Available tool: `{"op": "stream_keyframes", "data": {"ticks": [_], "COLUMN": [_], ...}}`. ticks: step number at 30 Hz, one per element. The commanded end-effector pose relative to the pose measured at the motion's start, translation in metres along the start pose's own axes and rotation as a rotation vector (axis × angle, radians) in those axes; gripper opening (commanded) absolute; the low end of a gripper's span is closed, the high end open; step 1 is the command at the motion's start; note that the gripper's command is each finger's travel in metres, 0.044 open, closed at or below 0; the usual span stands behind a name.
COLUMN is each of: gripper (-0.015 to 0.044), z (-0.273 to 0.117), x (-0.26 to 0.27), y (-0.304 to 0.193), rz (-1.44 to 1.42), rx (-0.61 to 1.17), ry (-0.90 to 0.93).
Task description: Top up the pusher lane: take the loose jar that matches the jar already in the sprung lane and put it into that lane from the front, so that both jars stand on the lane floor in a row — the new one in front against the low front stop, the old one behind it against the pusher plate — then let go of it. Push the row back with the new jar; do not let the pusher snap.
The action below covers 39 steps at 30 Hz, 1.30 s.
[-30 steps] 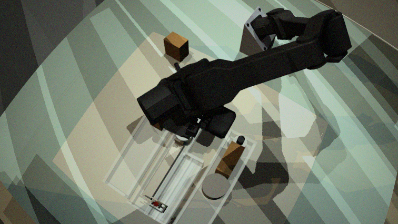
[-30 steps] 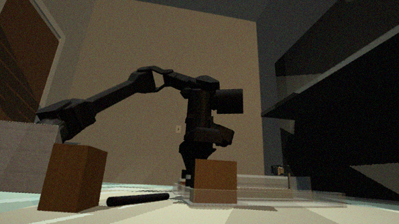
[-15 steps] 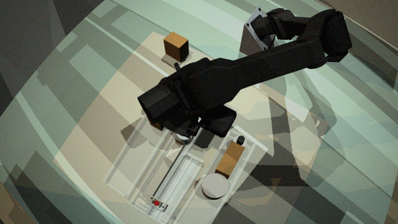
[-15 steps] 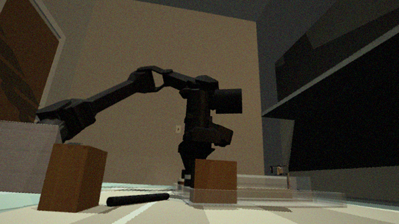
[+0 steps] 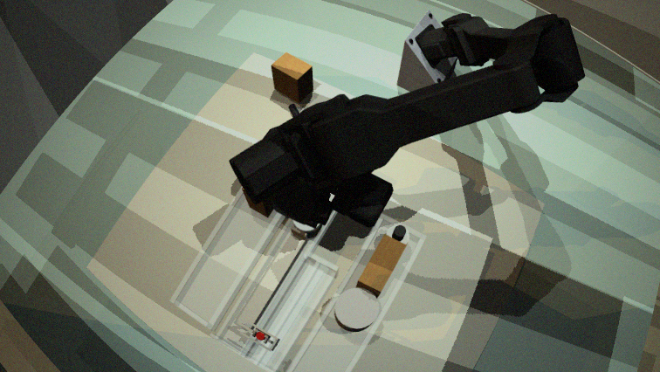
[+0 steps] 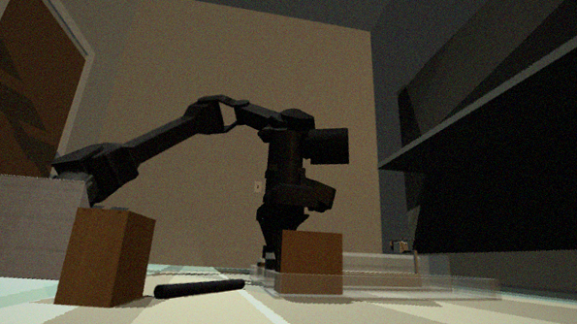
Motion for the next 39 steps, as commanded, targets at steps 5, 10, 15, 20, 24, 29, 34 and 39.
{"op": "stream_keyframes", "data": {"ticks": [5,10,15,20,24,29,34,39], "gripper": [0.0,0.0,0.0,0.0131,0.0236,0.0294,0.0294,0.0294], "z": [0.0,0.0,0.0,0.0,0.0,-0.001,-0.016,-0.02], "x": [0.0,0.0,0.0,-0.001,-0.001,-0.001,-0.001,-0.001], "y": [-0.002,-0.002,-0.002,-0.002,-0.002,-0.002,-0.002,-0.002], "rz": [-0.012,-0.012,-0.012,-0.012,-0.012,-0.012,-0.012,-0.012], "rx": [-0.009,-0.009,-0.009,-0.009,-0.009,-0.009,-0.009,-0.009], "ry": [0.006,0.006,0.006,0.006,0.006,0.006,0.005,0.005]}}
Point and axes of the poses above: the point midway between the two fingers, 35 mm back from their tips, its own z axis out along the fingers, its own x axis across the jaws, y = z × x, the point moved 3 cm from there along -z, back along the fingers, and after that the axes turned 3 degrees about z, right-handed, at the moved point
